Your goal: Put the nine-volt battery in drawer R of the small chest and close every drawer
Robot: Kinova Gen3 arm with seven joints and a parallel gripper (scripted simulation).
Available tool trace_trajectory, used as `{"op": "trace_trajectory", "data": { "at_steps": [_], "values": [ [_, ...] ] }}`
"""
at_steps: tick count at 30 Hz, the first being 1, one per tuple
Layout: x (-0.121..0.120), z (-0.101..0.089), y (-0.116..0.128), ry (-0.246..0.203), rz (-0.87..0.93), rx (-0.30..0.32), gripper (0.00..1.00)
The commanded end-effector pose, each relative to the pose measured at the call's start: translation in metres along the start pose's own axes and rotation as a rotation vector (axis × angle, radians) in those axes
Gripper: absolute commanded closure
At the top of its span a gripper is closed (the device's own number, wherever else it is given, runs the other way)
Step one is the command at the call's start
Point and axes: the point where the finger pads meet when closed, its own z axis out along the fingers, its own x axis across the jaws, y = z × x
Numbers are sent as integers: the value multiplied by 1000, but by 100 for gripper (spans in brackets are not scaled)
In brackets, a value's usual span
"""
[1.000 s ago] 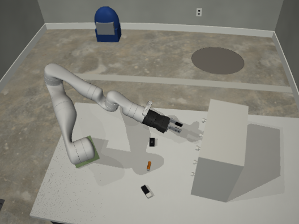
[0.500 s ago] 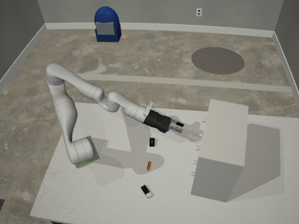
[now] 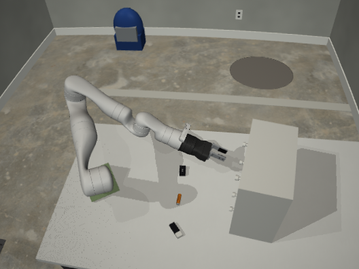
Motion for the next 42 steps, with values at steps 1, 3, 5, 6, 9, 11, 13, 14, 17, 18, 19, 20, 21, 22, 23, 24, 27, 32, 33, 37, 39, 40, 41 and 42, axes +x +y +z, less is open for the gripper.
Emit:
{"op": "trace_trajectory", "data": {
  "at_steps": [1,3,5,6,9,11,13,14,17,18,19,20,21,22,23,24,27,32,33,37,39,40,41,42],
  "values": [
    [8,14,2,20,-4,-4,33],
    [8,17,2,20,-4,-4,33],
    [8,20,2,20,-4,-4,33],
    [8,23,2,20,-4,-4,33],
    [8,30,2,20,-4,-4,33],
    [8,33,2,20,-4,-4,33],
    [9,36,1,20,-4,-4,33],
    [9,37,1,20,-4,-4,33],
    [9,38,1,20,-4,-4,33],
    [9,38,1,20,-4,-4,33],
    [9,38,1,20,-4,-4,33],
    [9,38,1,20,-4,-4,33],
    [9,38,1,20,-4,-4,33],
    [9,38,1,20,-4,-4,33],
    [9,38,1,20,-4,-4,33],
    [9,38,1,20,-4,-4,33],
    [9,38,1,20,-4,-4,33],
    [9,38,1,20,-4,-4,33],
    [9,38,1,20,-4,-4,33],
    [9,38,1,20,-4,-4,33],
    [9,38,1,20,-4,-4,33],
    [9,38,1,20,-4,-4,33],
    [9,38,1,20,-4,-4,33],
    [9,38,1,20,-4,-4,33]
  ]
}}
